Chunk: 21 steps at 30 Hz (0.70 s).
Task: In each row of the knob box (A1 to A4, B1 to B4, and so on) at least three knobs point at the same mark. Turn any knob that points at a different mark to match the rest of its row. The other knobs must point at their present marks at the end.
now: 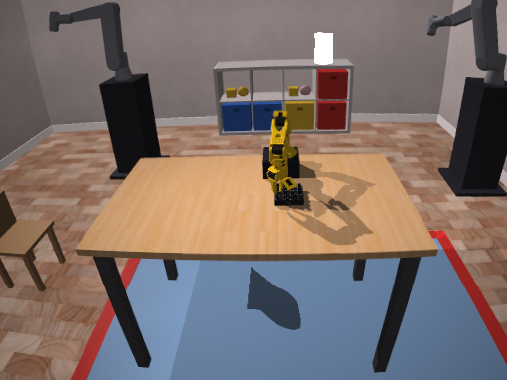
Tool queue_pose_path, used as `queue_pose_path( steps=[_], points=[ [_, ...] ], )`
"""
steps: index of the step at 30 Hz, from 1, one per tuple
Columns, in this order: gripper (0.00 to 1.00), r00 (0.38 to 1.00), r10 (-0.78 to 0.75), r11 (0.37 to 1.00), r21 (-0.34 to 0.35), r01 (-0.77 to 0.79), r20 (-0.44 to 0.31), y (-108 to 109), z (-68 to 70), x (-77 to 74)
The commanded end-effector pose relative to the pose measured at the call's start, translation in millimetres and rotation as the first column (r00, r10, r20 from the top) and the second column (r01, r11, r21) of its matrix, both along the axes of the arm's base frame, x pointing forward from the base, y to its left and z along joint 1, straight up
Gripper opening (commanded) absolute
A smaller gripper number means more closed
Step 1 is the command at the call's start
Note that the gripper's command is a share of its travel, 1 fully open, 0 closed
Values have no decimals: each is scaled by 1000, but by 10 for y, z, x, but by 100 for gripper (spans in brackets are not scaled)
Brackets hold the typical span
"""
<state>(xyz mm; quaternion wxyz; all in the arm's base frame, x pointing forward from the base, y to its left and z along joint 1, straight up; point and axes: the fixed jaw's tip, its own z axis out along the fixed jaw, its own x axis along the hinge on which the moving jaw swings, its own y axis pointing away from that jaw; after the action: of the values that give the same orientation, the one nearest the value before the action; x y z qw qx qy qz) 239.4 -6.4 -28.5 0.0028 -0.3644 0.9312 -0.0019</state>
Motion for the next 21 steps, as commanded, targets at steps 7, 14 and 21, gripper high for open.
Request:
queue_pose_path(
  steps=[7, 14, 21],
  points=[
    [10, 1000, 3, 1000, 2, -2, -11, -12, -133, -21],
    [10, 1000, 3, 1000, 2, -2, -11, -12, -206, -23],
    [10, 1000, 3, 1000, 2, -2, -11, -12, -220, -24]
  ],
)
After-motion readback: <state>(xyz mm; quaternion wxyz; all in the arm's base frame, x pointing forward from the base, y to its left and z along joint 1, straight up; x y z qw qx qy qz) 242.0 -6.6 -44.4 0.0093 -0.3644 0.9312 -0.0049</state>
